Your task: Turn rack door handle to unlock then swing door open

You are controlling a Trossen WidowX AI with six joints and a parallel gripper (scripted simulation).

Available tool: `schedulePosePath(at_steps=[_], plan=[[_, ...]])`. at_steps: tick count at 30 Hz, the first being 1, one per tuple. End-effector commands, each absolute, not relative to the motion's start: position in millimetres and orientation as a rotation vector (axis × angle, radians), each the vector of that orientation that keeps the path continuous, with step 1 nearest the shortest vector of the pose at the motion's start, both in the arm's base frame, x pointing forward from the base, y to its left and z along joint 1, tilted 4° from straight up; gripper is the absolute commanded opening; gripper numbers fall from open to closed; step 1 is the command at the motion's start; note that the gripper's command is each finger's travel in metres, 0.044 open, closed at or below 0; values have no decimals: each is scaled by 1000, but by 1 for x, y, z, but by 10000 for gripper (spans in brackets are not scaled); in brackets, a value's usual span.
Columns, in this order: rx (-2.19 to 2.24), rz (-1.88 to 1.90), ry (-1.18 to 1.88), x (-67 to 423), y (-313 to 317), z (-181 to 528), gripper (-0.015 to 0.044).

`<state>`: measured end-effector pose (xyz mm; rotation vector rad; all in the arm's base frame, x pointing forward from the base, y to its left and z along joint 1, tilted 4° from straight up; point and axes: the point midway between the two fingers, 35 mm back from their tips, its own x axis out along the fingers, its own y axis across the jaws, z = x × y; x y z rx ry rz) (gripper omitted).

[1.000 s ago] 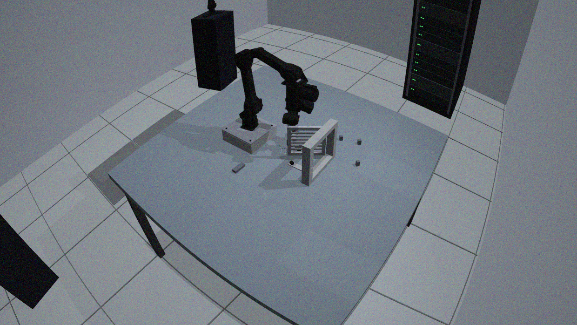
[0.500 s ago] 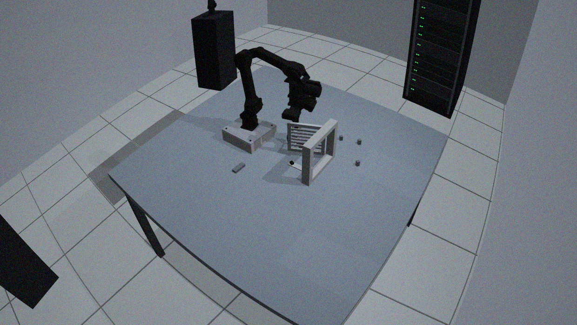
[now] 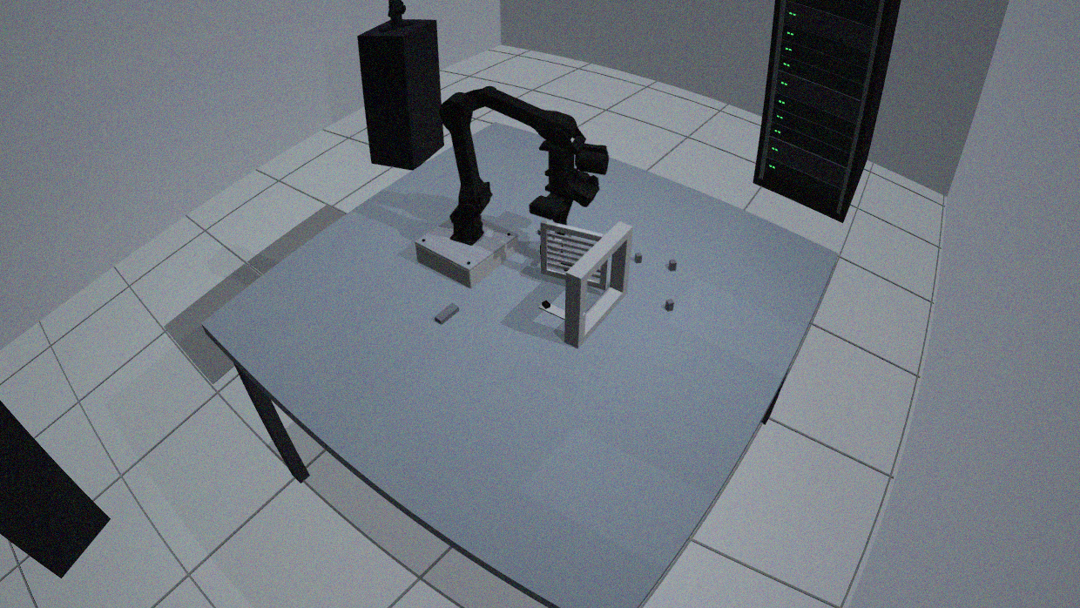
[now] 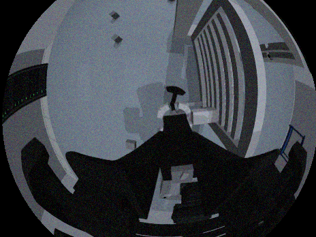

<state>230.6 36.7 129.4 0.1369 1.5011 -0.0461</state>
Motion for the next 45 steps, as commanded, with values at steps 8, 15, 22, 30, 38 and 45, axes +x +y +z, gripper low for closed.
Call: schedulePosePath(at_steps=[8, 15, 22, 30, 38, 45], plan=[[259, -166, 1496, 239, 54, 131, 16], [326, -226, 1491, 243, 65, 132, 16], [327, -227, 1490, 243, 65, 132, 16], [327, -227, 1490, 243, 65, 132, 94], [327, -227, 1490, 243, 65, 132, 288], [329, -227, 1489, 244, 65, 139, 288]])
